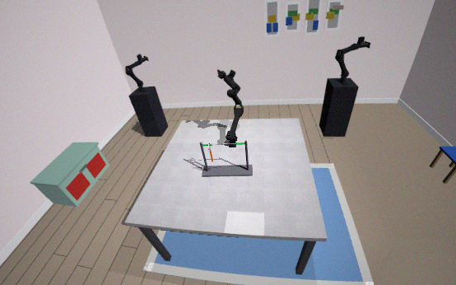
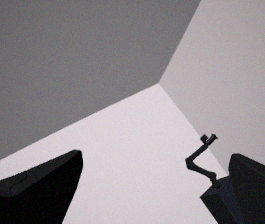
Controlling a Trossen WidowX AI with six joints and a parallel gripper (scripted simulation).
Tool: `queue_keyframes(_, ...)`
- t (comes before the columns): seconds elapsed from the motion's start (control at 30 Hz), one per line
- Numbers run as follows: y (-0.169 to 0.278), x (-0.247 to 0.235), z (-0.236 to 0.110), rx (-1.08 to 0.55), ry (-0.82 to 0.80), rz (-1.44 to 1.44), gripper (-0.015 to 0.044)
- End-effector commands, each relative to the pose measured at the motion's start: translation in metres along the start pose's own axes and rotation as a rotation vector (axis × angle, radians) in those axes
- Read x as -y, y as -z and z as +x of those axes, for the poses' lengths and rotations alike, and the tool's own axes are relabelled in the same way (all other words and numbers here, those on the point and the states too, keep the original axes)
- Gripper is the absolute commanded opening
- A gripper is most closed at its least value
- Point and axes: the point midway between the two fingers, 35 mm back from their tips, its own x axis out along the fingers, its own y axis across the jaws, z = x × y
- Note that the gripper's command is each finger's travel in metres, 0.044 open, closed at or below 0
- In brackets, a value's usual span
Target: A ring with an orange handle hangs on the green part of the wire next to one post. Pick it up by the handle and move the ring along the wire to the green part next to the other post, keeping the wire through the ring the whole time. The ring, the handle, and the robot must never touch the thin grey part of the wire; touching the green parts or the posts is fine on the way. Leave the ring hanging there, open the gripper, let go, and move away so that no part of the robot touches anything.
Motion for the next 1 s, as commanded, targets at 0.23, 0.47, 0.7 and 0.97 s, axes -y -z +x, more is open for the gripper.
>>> queue_keyframes(0.23, 0.002, -0.089, -0.044, 0.247, -0.121, -0.077, 0.0190)
queue_keyframes(0.47, 0.035, -0.176, -0.097, 0.455, -0.324, -0.146, 0.0160)
queue_keyframes(0.7, 0.099, -0.246, -0.154, 0.587, -0.599, -0.204, 0.0160)
queue_keyframes(0.97, 0.198, -0.292, -0.219, 0.622, -0.965, -0.260, 0.0160)
